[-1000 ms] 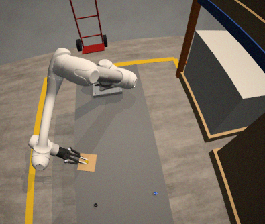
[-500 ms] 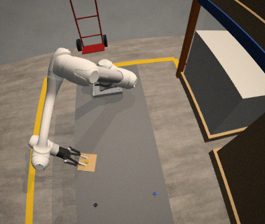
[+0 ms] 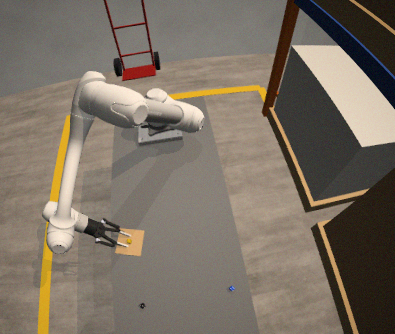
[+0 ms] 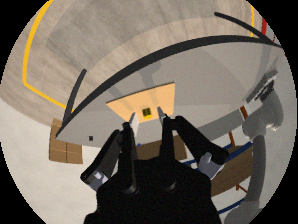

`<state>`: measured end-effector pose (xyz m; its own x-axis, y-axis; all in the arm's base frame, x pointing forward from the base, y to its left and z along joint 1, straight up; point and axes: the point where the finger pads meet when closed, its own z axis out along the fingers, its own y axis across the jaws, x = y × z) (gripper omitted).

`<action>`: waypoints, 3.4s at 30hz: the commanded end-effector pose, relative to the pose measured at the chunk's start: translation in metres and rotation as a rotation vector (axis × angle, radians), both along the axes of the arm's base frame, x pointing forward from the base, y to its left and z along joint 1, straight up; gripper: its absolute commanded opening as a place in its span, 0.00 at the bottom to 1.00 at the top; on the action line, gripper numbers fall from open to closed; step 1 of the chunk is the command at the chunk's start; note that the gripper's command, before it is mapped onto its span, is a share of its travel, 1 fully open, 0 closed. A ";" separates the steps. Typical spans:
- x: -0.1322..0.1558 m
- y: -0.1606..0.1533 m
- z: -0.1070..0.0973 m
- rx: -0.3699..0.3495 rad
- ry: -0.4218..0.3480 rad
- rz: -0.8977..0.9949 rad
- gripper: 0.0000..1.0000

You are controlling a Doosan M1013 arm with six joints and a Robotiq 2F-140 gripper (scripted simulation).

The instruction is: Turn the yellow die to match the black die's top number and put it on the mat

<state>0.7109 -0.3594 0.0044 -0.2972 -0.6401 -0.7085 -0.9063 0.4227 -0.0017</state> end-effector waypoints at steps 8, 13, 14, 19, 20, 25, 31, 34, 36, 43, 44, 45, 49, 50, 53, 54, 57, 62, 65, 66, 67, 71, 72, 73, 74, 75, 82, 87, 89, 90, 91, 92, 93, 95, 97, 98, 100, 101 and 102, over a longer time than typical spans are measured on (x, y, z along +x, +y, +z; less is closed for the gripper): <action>0.000 0.000 0.016 0.000 0.000 0.000 0.40; 0.000 0.000 0.029 0.000 0.000 0.000 0.40; 0.000 0.000 0.033 0.000 0.000 0.000 0.40; 0.000 0.000 0.050 0.000 0.000 0.000 0.40; 0.000 0.000 0.053 0.000 0.000 0.000 0.40; 0.000 0.000 0.063 0.000 0.000 0.000 0.40; 0.000 0.000 0.068 0.000 0.000 0.000 0.40; 0.000 0.000 0.068 0.000 0.000 0.000 0.40; 0.000 0.000 0.068 -0.005 0.003 0.000 0.40; 0.000 0.003 0.067 -0.105 0.059 0.003 0.40; 0.000 0.004 0.068 -0.136 0.073 0.003 0.40; 0.000 0.004 0.068 -0.166 0.086 0.002 0.40; 0.002 0.005 0.073 -0.237 0.110 0.000 0.40; 0.003 0.006 0.074 -0.237 0.110 0.000 0.40; 0.003 0.007 0.074 -0.242 0.113 0.000 0.40; 0.003 0.007 0.073 -0.251 0.119 0.000 0.40; 0.002 0.009 0.072 -0.313 0.156 0.002 0.40; 0.003 0.010 0.073 -0.403 0.198 0.002 0.40; 0.005 0.010 0.075 -0.469 0.220 -0.001 0.40; 0.006 0.012 0.077 -0.475 0.221 -0.001 0.40; 0.006 0.014 0.077 -0.475 0.221 -0.001 0.40; 0.006 0.015 0.077 -0.488 0.230 0.000 0.40; 0.006 0.015 0.076 -0.503 0.240 0.001 0.40; 0.005 0.016 0.076 -0.523 0.253 0.002 0.40; 0.005 0.017 0.075 -0.549 0.267 0.002 0.40; 0.005 0.017 0.075 -0.578 0.282 0.003 0.40; 0.008 0.018 0.078 -0.706 0.330 -0.001 0.40; 0.010 0.022 0.079 -0.712 0.332 -0.001 1.00; 0.010 0.022 0.079 -0.712 0.332 -0.001 1.00; 0.010 0.022 0.079 -0.712 0.332 -0.001 1.00; 0.010 0.022 0.079 -0.712 0.332 -0.001 1.00; 0.010 0.022 0.079 -0.712 0.332 -0.001 1.00; 0.010 0.022 0.079 -0.712 0.332 -0.001 1.00; 0.010 0.022 0.079 -0.712 0.332 -0.001 1.00; 0.010 0.022 0.079 -0.712 0.332 -0.001 1.00; 0.010 0.022 0.079 -0.712 0.332 -0.001 1.00; 0.010 0.022 0.079 -0.712 0.332 -0.001 1.00; 0.010 0.022 0.079 -0.712 0.332 -0.001 1.00; 0.010 0.022 0.079 -0.712 0.332 -0.001 1.00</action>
<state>0.7212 -0.3371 0.0829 -0.4227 -0.9063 -0.0019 -0.9063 0.4227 -0.0018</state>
